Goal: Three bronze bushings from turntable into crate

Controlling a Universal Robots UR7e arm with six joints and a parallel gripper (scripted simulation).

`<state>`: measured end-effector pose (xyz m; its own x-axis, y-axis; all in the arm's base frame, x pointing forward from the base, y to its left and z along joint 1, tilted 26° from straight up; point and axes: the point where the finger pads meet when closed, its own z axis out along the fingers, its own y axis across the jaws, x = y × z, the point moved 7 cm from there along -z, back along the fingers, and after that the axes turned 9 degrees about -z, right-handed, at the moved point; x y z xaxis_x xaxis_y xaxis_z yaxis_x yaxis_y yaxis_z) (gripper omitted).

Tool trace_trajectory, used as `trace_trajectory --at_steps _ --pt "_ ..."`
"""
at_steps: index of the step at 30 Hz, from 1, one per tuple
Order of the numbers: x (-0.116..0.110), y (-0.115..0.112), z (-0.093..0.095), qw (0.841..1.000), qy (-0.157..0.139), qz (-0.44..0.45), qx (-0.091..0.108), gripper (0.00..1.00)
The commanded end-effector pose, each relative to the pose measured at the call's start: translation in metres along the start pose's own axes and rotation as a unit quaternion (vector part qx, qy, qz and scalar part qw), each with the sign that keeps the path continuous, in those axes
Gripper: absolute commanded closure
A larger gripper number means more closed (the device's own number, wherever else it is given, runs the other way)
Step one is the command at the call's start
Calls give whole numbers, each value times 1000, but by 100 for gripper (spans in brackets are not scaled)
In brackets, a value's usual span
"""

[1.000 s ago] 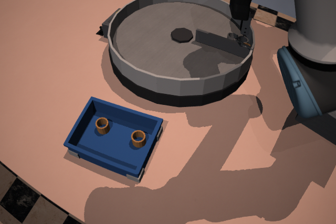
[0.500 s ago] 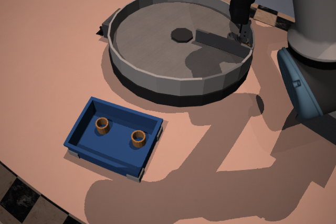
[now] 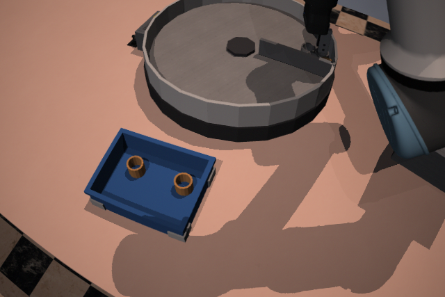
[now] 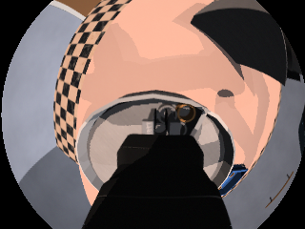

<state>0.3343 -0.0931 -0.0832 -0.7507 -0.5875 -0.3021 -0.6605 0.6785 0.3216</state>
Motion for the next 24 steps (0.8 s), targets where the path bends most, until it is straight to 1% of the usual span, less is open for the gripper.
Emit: trace_trajectory --at_steps 1,9,14,24 --pt "0 0 1 1000 0 0 1 60" --pt "0 0 1 1000 0 0 1 60" --pt "0 0 8 1000 0 0 1 60" --pt "0 0 8 1000 0 0 1 60"
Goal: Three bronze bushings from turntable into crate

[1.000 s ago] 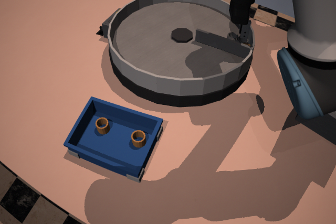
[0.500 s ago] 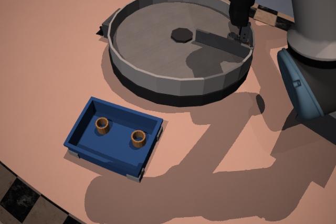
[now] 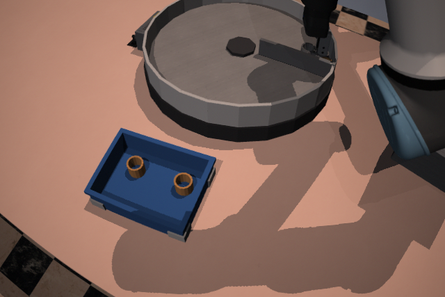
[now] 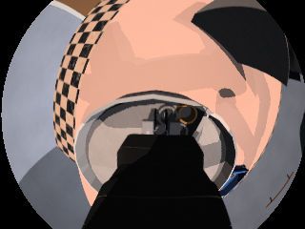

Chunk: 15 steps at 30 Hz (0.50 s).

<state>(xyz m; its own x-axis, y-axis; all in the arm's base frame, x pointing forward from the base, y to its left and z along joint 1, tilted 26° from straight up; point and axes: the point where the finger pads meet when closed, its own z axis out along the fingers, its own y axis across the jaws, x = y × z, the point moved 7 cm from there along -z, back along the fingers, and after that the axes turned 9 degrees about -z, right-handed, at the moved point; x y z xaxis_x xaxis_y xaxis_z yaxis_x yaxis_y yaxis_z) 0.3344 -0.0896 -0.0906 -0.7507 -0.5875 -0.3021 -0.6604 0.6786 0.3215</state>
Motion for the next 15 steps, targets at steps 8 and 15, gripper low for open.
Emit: trace_trajectory --at_steps 8,15 --pt "0 0 7 1000 0 0 1 60" --pt "0 0 7 1000 0 0 1 60"
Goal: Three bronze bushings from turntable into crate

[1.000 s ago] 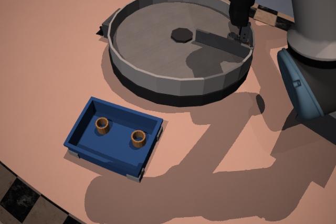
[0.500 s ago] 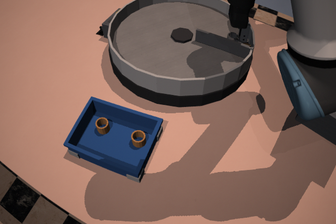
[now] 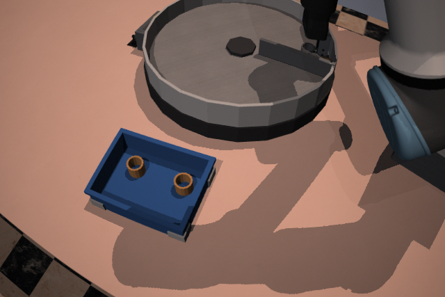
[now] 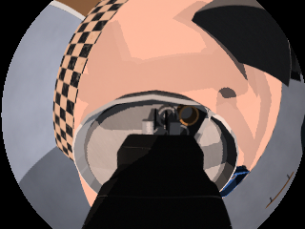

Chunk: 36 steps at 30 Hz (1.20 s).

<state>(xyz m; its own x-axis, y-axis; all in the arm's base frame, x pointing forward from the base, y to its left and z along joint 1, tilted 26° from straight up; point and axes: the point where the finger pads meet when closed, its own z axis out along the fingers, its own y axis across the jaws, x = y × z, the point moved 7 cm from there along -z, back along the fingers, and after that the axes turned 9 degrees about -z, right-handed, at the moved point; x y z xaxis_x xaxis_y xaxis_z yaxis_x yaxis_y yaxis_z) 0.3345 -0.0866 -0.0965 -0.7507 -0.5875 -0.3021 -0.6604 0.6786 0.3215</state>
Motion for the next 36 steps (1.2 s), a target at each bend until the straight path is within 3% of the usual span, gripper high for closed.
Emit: trace_trajectory --at_steps 1,36 --pt "0 0 0 1000 0 0 1 60" --pt "0 -1 7 1000 0 0 1 60"
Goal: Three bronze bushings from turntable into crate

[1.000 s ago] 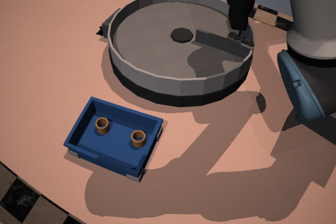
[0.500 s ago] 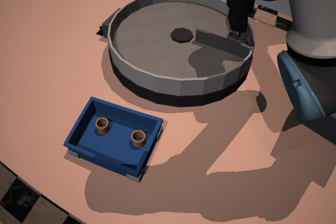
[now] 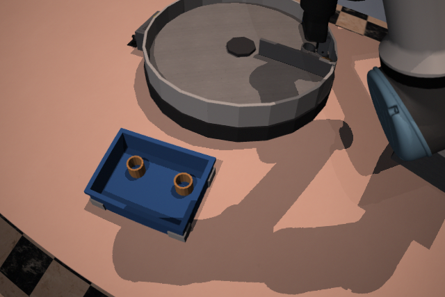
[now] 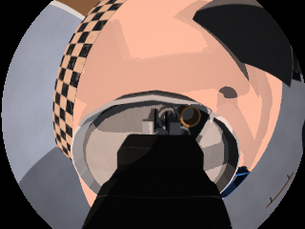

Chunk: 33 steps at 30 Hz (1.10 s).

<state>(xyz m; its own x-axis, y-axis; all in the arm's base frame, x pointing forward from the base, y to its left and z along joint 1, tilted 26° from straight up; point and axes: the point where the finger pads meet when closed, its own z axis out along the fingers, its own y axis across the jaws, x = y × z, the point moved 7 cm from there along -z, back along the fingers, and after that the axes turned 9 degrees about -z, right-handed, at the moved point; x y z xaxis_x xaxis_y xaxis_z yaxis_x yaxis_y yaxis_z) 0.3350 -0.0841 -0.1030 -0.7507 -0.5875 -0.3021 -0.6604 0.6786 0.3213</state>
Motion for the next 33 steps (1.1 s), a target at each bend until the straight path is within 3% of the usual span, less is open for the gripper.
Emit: trace_trajectory --at_steps 1,2,3,33 --pt "0 0 0 1000 0 0 1 60" --pt "0 0 0 1000 0 0 1 60" --pt "0 0 0 1000 0 0 1 100" --pt "0 0 0 1000 0 0 1 100"
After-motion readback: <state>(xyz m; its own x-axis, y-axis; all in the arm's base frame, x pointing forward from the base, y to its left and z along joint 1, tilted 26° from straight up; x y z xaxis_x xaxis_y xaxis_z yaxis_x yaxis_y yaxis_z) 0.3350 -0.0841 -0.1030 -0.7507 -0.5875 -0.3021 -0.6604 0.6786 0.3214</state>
